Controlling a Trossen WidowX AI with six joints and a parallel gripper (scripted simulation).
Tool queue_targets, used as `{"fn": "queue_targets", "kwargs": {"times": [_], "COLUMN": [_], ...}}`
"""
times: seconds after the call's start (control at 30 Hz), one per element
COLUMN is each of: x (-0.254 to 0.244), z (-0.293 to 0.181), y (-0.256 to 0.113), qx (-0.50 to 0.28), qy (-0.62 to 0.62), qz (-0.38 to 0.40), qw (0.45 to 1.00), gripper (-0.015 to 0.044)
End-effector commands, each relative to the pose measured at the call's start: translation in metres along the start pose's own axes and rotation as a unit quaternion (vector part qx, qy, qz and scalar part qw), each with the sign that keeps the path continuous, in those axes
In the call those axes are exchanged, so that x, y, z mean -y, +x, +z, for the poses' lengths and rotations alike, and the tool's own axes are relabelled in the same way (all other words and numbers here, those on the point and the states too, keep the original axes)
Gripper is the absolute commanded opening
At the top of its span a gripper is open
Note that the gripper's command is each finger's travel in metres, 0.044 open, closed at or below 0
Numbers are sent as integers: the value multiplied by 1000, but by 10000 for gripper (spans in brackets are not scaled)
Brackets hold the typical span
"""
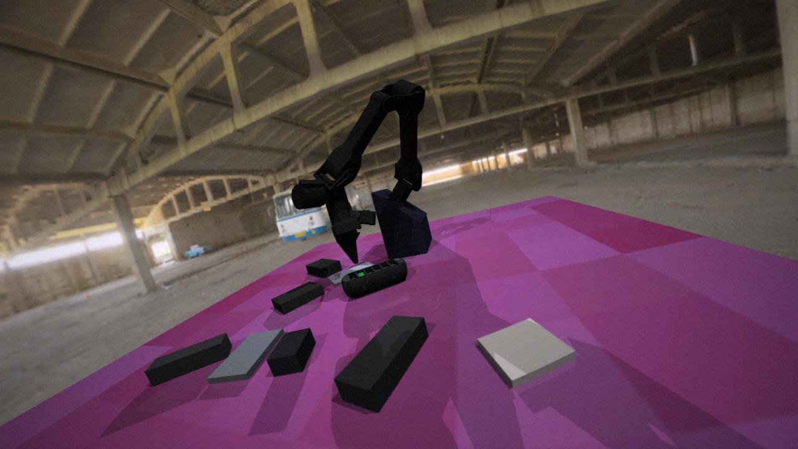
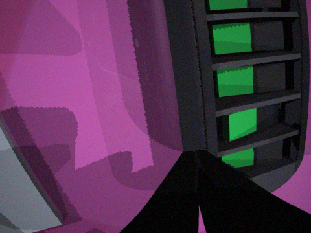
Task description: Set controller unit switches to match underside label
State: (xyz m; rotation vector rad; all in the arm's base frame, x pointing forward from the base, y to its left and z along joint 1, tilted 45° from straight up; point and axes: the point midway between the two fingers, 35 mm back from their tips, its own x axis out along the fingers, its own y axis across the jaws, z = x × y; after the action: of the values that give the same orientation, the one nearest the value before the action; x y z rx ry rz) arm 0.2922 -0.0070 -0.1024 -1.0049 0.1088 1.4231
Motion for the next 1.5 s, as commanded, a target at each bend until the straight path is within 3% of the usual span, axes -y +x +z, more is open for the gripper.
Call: {"fn": "queue_targets", "kwargs": {"times": [0.0,0.2,1.47], "x": [30,57,48], "z": [32,86,84], "y": [-2,-7,37], "qx": [1,-4,-2], "qy": [-12,-15,-15], "qz": [44,106,106], "qw": [999,994,994], "gripper": [0,0,0]}}
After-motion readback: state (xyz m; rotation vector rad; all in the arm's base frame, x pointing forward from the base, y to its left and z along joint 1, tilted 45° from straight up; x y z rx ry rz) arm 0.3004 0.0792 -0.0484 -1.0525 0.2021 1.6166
